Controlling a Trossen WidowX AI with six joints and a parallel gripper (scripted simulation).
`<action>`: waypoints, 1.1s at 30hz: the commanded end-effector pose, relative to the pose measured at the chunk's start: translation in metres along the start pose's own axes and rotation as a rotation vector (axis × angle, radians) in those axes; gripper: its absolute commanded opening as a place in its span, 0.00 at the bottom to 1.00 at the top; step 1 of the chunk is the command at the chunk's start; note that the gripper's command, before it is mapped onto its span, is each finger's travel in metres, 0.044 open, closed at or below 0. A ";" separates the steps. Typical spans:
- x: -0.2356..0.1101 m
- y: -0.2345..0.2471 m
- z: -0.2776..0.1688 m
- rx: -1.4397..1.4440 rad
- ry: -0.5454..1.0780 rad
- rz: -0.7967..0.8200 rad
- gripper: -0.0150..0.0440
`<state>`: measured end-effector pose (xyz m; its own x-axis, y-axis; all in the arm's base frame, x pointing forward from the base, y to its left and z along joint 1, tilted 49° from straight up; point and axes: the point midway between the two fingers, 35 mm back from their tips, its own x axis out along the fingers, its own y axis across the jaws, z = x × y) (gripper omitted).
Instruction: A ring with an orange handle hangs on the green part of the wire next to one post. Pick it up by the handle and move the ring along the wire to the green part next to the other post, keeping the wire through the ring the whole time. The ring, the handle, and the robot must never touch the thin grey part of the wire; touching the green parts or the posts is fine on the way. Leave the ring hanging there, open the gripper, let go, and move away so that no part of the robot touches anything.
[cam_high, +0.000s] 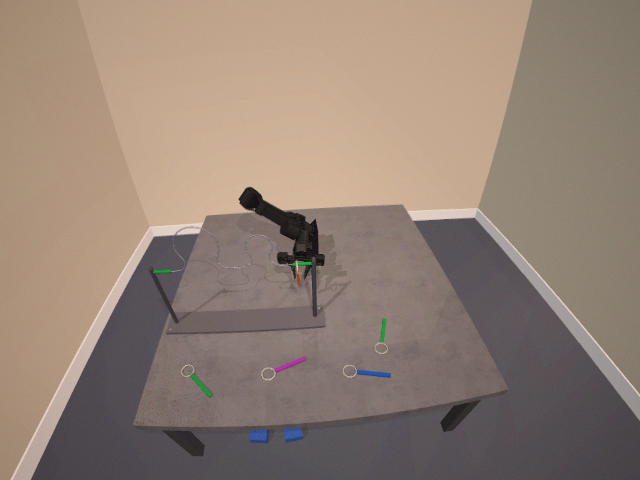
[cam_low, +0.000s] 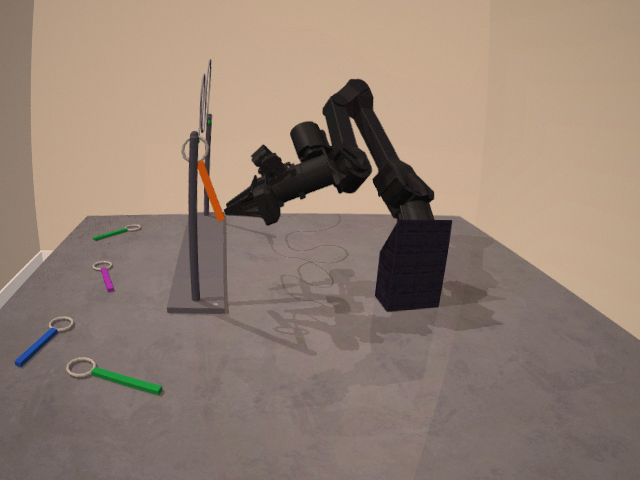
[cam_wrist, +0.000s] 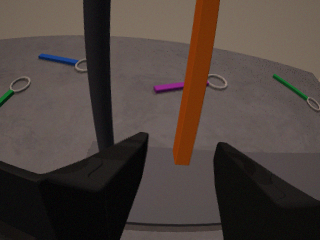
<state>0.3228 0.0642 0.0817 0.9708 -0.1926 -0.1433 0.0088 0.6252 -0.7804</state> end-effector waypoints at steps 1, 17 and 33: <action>-0.001 -0.001 -0.001 0.004 0.003 -0.004 0.53; -0.040 -0.001 -0.005 -0.001 0.000 -0.001 0.75; -0.047 -0.002 -0.007 -0.002 -0.001 -0.001 1.00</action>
<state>0.2767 0.0690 0.0867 0.9724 -0.1875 -0.1390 0.0088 0.6244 -0.7810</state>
